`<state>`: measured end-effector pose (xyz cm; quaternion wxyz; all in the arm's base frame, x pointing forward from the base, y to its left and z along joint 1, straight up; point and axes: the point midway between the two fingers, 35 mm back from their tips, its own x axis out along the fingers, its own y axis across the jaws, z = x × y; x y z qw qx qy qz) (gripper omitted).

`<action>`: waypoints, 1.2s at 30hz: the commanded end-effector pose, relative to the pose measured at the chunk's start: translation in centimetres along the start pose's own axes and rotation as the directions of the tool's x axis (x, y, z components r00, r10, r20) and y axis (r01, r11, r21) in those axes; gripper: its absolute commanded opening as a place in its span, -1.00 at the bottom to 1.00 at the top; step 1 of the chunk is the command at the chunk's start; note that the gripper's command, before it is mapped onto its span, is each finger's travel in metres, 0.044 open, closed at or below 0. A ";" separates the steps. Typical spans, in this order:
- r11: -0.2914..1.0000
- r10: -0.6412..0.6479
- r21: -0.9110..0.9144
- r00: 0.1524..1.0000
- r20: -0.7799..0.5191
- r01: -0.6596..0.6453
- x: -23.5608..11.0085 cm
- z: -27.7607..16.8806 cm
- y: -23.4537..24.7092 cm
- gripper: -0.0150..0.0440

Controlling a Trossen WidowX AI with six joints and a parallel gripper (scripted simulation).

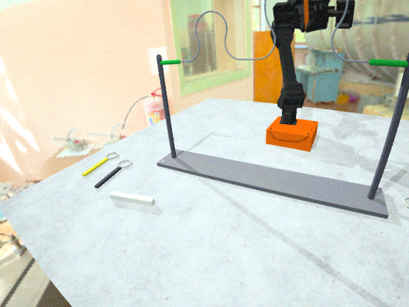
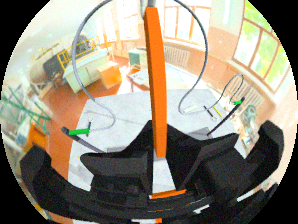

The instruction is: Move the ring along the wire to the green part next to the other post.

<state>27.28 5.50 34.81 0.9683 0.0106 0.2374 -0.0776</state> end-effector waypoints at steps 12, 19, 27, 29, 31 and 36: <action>0.982 -0.089 -0.165 0.995 0.035 0.094 -0.1 0.2 -0.7 -1.00; 0.962 -0.127 -0.238 0.990 0.053 0.136 0.0 0.3 -0.9 -1.00; 0.930 -0.168 -0.319 0.983 0.077 0.184 0.0 0.4 -1.2 -1.00; 0.920 -0.178 -0.338 0.980 0.084 0.196 0.0 0.4 -1.3 -1.00; 0.911 -0.187 -0.358 0.978 0.090 0.208 0.0 0.4 -1.4 -1.00; 0.883 -0.211 -0.405 0.972 0.108 0.237 -0.1 0.5 -1.6 -1.00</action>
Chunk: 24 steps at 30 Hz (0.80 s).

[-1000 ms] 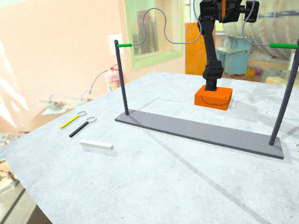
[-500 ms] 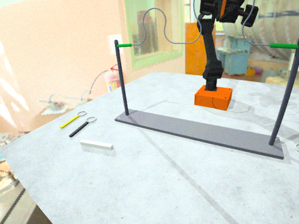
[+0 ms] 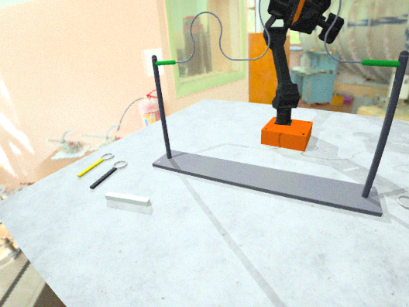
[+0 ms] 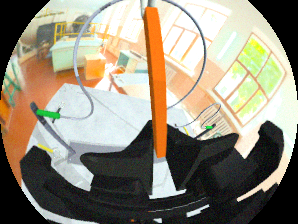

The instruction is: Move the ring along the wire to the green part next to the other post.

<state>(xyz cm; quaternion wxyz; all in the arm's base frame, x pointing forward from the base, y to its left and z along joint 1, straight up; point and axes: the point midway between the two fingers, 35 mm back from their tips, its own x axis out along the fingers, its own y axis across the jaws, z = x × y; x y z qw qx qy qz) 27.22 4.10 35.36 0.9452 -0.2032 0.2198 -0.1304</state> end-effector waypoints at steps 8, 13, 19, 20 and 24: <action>0.989 -0.069 -0.127 0.997 0.019 0.071 0.1 -0.1 -0.4 -1.00; 0.978 -0.097 -0.181 0.995 0.030 0.101 0.1 -0.1 -0.6 -1.00; 0.960 -0.129 -0.243 0.991 0.046 0.136 0.1 0.0 -0.9 -1.00; 0.957 -0.134 -0.254 0.990 0.049 0.142 0.1 0.0 -0.9 -1.00; 0.941 -0.154 -0.295 0.986 0.060 0.165 0.1 0.0 -1.0 -1.00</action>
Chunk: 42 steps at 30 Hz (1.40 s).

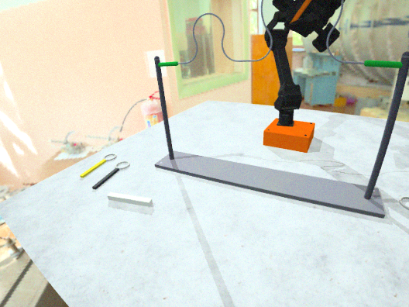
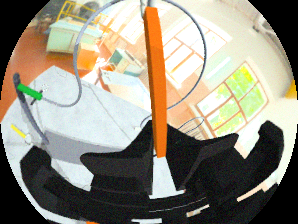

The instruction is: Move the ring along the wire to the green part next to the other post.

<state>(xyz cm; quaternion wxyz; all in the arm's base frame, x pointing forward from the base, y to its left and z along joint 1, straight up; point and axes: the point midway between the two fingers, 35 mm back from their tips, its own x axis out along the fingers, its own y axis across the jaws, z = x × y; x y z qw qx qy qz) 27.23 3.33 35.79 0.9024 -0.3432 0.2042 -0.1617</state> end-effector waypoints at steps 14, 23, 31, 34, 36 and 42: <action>0.978 -0.098 -0.182 0.995 0.029 0.102 0.1 -0.1 -0.7 -1.00; 0.948 -0.146 -0.277 0.988 0.053 0.155 0.1 0.0 -1.0 -1.00; 0.912 -0.186 -0.357 0.979 0.078 0.202 0.1 0.1 -1.3 -1.00; 0.896 -0.200 -0.386 0.976 0.088 0.219 0.1 0.1 -1.4 -1.00; 0.885 -0.210 -0.405 0.973 0.095 0.230 0.1 0.1 -1.5 -1.00; 0.847 -0.236 -0.461 0.965 0.118 0.264 0.0 0.2 -1.7 -1.00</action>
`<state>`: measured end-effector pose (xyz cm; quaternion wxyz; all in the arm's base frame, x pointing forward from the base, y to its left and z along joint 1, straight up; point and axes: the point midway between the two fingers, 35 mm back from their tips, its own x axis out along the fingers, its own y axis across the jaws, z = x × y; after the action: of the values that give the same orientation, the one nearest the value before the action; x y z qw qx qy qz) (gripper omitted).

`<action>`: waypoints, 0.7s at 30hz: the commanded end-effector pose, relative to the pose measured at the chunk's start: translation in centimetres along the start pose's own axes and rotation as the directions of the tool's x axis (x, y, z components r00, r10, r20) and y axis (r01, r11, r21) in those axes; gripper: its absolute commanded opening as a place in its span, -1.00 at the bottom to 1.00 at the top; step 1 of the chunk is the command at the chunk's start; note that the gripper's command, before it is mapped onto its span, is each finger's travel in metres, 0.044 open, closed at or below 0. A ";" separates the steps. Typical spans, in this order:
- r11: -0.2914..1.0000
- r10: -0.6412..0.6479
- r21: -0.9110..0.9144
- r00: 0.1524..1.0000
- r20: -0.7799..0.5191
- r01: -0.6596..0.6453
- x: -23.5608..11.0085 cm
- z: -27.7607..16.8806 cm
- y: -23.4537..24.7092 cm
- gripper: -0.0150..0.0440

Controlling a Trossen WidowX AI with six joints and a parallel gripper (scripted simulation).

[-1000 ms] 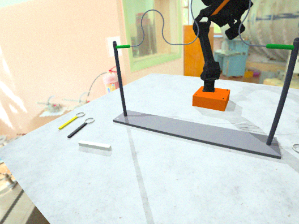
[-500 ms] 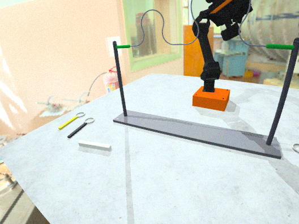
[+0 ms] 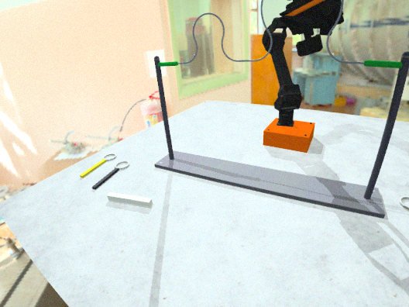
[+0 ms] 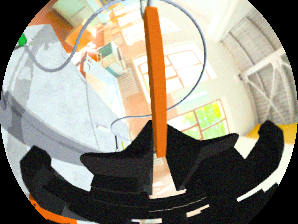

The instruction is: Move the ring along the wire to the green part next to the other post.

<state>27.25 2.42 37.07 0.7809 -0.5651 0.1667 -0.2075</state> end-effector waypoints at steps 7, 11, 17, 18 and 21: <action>0.992 -0.061 -0.113 0.998 0.010 0.062 0.0 -0.2 -0.4 -1.00; 0.984 -0.083 -0.156 0.996 0.019 0.085 0.0 -0.2 -0.5 -1.00; 0.968 -0.116 -0.220 0.993 0.033 0.120 0.0 -0.2 -0.8 -1.00; 0.965 -0.121 -0.231 0.992 0.035 0.126 0.0 -0.2 -0.8 -1.00; 0.954 -0.137 -0.262 0.990 0.044 0.144 0.0 -0.1 -0.9 -1.00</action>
<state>27.07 2.00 37.93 0.6988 -0.6608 0.1473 -0.2307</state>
